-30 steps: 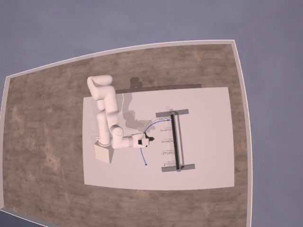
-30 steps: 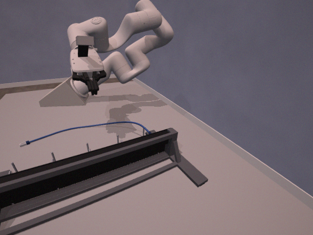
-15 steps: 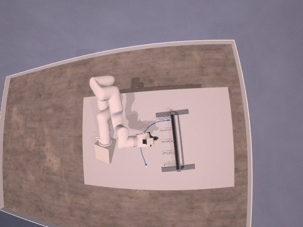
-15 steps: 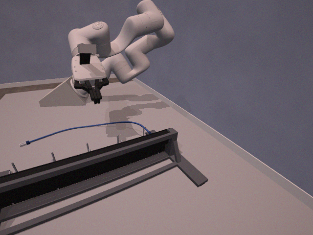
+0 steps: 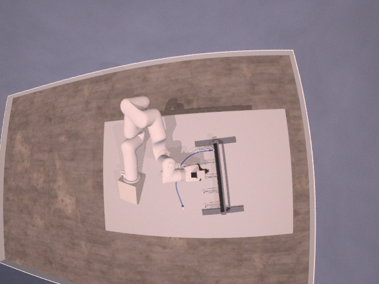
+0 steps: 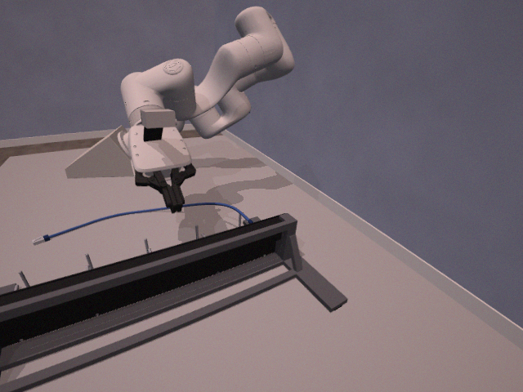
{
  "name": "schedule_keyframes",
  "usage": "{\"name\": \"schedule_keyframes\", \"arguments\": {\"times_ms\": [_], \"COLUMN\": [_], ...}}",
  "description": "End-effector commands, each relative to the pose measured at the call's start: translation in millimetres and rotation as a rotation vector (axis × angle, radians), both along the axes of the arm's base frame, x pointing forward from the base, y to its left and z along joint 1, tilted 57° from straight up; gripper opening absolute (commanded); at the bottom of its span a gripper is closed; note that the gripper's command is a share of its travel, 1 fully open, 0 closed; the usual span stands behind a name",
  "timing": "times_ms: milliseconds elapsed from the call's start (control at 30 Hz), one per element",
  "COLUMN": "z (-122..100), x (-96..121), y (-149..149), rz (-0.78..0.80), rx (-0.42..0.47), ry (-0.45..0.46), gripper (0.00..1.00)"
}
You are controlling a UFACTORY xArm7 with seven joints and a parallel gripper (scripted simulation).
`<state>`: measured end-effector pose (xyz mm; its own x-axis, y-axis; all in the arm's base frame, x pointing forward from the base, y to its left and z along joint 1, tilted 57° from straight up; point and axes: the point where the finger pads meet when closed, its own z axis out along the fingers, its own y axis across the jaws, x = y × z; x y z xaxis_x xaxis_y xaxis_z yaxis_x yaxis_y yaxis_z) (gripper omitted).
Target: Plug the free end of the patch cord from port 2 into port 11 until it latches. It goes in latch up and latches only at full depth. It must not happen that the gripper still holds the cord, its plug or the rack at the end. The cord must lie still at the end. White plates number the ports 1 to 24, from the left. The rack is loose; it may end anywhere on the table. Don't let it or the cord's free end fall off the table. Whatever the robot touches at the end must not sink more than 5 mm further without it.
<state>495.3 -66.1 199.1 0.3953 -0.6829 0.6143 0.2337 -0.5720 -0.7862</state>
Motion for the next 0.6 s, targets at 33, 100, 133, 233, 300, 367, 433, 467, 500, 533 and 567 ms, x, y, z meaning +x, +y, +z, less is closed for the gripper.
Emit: {"name": "schedule_keyframes", "arguments": {"times_ms": [33,100,133,233,300,367,433,467,500,533,567], "z": [-2.3,-2.3,-2.3,-2.3,-2.3,-2.3,-2.3,-2.3,-2.3,-2.3,-2.3], "x": [25.5,25.8,25.8,25.8,25.8,25.8,25.8,25.9,25.9,26.0,26.0], "y": [5.7,5.9,5.9,5.9,5.9,5.9,5.9,5.9,5.9,6.0,6.0], "rz": [-0.008,-0.008,-0.008,-0.008,-0.008,-0.008,-0.008,-0.008,-0.008,-0.008,-0.008], "rx": [-0.004,-0.004,-0.004,-0.004,-0.004,-0.004,-0.004,-0.004,-0.004,-0.004,-0.004], "ry": [-0.002,-0.002,-0.002,-0.002,-0.002,-0.002,-0.002,-0.002,-0.002,-0.002,-0.002], "gripper": [0.00,0.00,0.00,0.00,0.00,0.00,0.00,0.00,0.00,0.00,0.00]}}
